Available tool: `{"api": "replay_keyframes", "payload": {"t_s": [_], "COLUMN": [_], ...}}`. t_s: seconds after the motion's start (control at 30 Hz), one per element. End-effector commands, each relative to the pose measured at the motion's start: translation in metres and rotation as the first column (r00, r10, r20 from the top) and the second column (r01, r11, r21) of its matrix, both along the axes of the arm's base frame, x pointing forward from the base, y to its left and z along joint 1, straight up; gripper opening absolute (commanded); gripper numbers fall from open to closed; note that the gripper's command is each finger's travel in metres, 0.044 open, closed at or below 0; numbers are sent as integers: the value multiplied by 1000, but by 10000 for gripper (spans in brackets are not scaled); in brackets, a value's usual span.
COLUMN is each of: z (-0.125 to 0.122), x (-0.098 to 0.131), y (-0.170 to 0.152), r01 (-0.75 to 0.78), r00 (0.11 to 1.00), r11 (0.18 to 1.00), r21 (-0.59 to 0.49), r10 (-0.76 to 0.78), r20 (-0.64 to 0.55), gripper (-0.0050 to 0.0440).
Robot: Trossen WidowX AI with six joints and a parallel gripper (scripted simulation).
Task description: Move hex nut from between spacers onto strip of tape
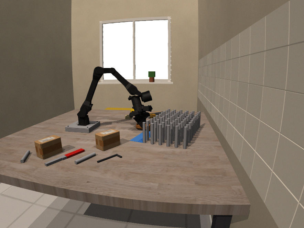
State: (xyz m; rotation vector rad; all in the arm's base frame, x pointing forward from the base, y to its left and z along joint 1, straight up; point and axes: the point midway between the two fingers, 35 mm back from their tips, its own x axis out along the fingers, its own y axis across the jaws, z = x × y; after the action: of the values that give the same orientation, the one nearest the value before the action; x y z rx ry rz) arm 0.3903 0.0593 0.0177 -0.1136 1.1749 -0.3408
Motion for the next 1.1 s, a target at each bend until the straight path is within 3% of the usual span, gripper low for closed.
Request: {"api": "replay_keyframes", "payload": {"t_s": [0.0, 0.4, 0.53, 0.87, 1.07], "z": [26, 41, 28, 38, 32], "x": [11, 10, 5, 10, 6], "y": [2, 1, 0, 1, 0], "r01": [6, 5, 5, 6, 6], "r00": [998, 997, 999, 998, 999], "r11": [1000, 1000, 1000, 1000, 1000], "r21": [17, 17, 9, 16, 11], "r10": [-7, -7, -6, -7, -7], "r20": [68, 71, 40, 65, 48], "gripper": [-50, -50, -50, -50, -50]}}
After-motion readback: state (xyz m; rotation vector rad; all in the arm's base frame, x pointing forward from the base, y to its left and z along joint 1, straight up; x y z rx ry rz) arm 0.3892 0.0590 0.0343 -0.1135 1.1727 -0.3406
